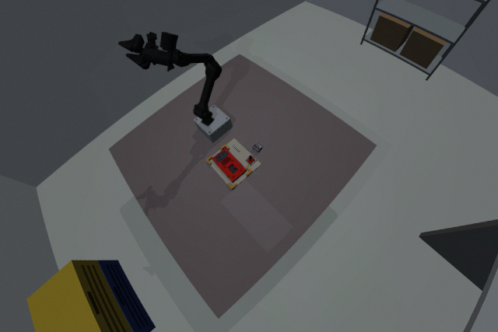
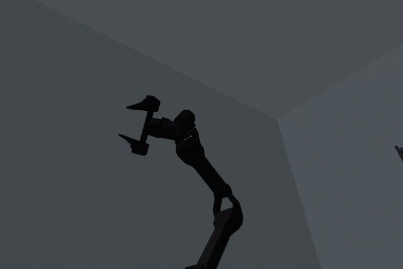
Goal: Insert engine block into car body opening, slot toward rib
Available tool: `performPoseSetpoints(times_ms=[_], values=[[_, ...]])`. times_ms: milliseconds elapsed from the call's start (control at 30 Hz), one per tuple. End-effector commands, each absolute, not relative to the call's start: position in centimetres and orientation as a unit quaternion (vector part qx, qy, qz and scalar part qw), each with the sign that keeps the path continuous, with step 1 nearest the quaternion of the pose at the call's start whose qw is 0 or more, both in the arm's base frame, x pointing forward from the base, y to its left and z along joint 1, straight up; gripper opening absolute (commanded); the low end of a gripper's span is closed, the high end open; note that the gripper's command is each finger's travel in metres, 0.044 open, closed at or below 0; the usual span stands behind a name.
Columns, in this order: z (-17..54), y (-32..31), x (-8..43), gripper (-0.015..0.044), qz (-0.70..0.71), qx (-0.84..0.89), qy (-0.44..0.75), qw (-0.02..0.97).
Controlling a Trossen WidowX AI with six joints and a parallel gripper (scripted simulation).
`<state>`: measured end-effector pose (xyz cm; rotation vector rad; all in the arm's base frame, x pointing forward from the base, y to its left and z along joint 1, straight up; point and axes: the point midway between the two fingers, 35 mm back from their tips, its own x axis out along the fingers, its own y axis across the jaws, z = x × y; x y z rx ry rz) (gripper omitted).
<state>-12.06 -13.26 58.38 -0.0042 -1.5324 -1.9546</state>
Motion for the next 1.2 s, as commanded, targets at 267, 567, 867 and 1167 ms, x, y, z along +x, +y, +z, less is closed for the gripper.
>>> performPoseSetpoints(times_ms=[267,567,867,1167], values=[[56.4,-19.4,-9.3,0.044,-0.804,0.017,-0.438,0.402],[54.7,-23.3,-6.4,0.044,-0.827,0.014,-0.318,0.463],[53.0,-26.2,-2.8,0.044,-0.822,0.006,-0.215,0.527],[51.4,-28.1,0.2,0.044,-0.808,-0.011,-0.129,0.575]])
